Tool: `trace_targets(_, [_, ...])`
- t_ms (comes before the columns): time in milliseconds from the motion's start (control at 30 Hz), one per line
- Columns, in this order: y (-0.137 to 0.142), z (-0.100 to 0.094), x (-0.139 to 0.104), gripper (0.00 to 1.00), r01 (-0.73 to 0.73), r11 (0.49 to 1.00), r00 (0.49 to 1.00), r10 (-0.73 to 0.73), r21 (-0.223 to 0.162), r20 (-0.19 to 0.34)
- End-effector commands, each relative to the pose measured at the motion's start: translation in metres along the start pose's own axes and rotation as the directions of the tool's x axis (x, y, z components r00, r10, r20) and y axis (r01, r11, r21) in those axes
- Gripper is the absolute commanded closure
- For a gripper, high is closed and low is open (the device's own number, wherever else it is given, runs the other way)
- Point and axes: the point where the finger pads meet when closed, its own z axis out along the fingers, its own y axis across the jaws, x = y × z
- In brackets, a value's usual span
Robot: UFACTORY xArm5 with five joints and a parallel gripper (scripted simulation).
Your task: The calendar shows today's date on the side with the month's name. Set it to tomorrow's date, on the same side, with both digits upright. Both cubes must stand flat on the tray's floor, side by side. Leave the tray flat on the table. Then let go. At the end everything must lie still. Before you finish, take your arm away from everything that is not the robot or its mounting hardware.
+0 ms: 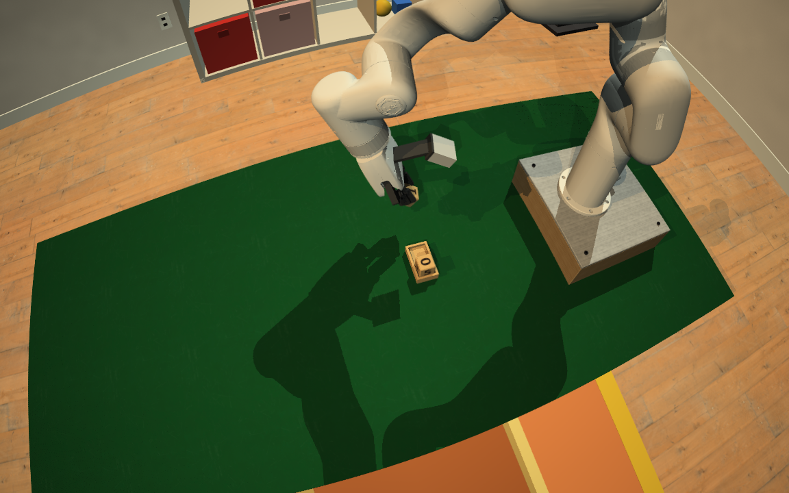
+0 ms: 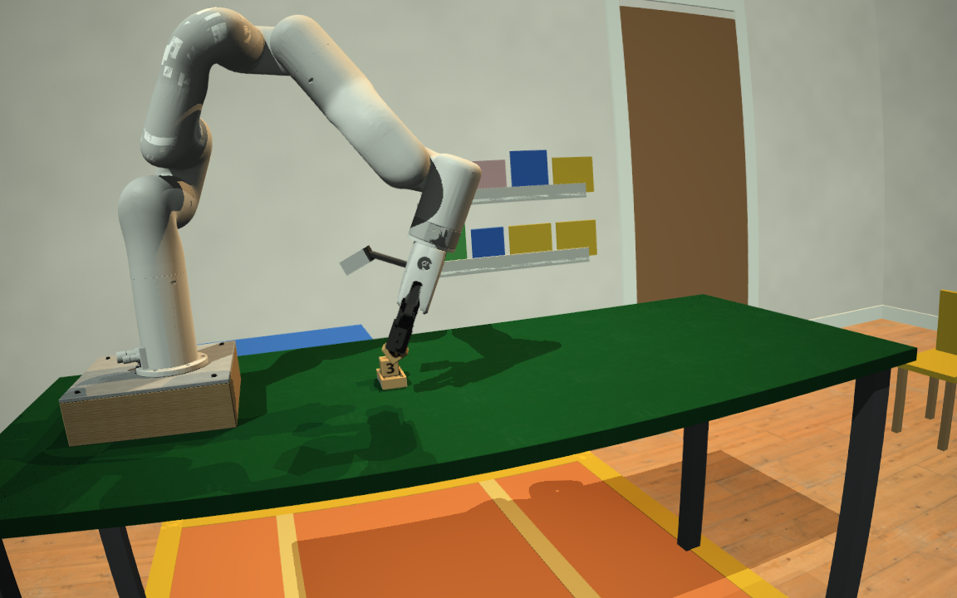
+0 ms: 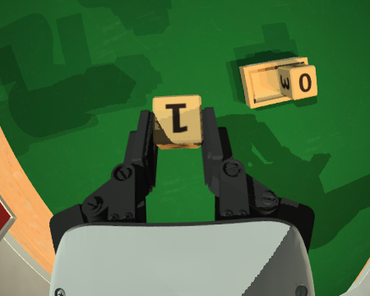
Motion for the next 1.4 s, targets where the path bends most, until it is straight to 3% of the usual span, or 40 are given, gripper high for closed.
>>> trace_targets(0, [0.0, -0.0011, -0.0039, 0.73, 0.0, 1.0, 0.992, 0.0, 0.0, -0.127])
trace_targets(233, [-0.0001, -0.001, -0.0048, 0.73, 0.0, 1.0, 0.984, 0.0, 0.0, -0.176])
trace_targets(367, [-0.0001, -0.0004, -0.0069, 0.73, 0.0, 1.0, 0.961, 0.0, 0.0, -0.277])
trace_targets(500, [-0.0002, -0.0003, -0.0075, 0.73, 0.0, 1.0, 0.953, 0.0, 0.0, -0.303])
trace_targets(600, [-0.0002, 0.0004, -0.0092, 0.73, 0.0, 1.0, 0.925, 0.0, 0.0, -0.379])
trace_targets(833, [-0.0002, 0.0007, -0.0099, 0.73, 0.0, 1.0, 0.907, 0.0, 0.0, -0.422])
trace_targets(1000, [-0.0003, 0.0019, -0.0118, 0.73, 0.0, 1.0, 0.855, 0.0, 0.0, -0.519])
trace_targets(1367, [-0.0003, 0.002, -0.0118, 0.73, 0.0, 1.0, 0.849, 0.0, 0.0, -0.528])
